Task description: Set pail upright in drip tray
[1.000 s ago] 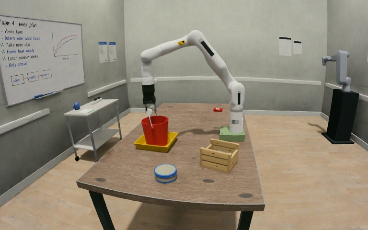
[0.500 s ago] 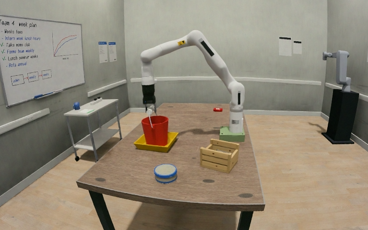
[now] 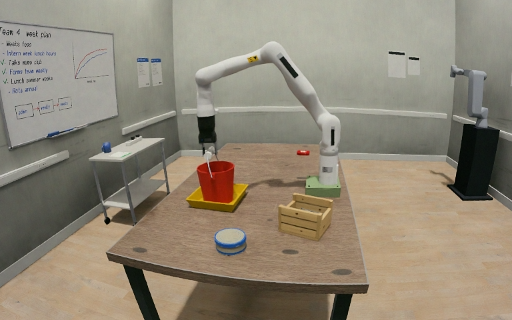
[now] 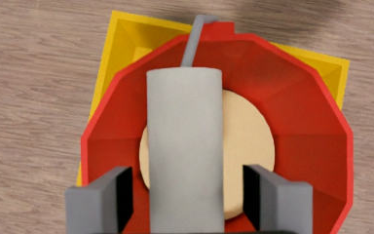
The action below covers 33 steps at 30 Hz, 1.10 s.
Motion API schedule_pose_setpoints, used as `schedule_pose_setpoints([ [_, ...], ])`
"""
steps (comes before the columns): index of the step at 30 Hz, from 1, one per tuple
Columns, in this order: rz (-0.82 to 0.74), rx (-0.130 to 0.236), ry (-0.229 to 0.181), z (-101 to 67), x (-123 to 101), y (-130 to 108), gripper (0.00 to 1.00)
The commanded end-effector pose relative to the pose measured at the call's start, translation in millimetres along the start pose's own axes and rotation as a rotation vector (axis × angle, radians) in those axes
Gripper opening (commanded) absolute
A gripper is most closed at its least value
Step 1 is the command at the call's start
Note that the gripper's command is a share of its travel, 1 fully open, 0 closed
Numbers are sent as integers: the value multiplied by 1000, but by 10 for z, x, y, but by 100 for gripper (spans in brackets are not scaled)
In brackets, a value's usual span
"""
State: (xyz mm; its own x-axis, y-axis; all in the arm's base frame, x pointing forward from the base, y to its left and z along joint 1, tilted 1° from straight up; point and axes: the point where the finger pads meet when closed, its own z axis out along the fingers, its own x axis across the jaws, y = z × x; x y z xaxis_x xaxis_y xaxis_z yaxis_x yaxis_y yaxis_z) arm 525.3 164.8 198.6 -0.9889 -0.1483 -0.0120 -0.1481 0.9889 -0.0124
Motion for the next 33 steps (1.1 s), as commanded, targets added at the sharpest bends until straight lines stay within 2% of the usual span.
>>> schedule_pose_setpoints([
  [1, 0, -1, -2, -49, -4, 1, 100],
  [27, 0, -1, -2, -587, -3, 1, 100],
  [33, 0, -1, -2, -654, -3, 1, 100],
])
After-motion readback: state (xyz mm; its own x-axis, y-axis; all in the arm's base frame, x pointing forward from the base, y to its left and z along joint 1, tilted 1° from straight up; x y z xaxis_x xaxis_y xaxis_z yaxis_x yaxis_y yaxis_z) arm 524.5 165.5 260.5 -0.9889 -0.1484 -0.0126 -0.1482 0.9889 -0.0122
